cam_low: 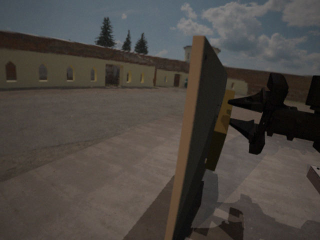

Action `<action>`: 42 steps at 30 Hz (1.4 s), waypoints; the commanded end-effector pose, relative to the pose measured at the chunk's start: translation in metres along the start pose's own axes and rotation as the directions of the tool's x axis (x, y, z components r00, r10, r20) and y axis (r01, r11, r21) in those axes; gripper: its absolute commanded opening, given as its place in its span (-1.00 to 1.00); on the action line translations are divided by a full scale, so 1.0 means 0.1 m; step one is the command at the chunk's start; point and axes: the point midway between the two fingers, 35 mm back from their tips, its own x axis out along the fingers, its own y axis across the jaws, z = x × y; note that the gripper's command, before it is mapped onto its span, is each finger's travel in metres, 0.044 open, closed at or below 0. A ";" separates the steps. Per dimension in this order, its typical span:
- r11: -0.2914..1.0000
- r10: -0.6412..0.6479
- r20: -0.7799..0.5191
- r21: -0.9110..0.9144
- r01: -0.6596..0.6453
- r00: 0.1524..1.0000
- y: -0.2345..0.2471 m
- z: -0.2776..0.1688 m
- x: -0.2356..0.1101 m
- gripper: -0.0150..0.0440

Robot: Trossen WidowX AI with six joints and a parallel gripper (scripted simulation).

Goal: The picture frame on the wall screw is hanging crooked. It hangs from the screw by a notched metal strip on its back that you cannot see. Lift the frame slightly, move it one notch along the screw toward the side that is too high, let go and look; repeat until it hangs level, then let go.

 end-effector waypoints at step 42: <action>1.000 0.002 -0.003 0.001 -0.002 1.000 0.05 0.00 0.00 -0.49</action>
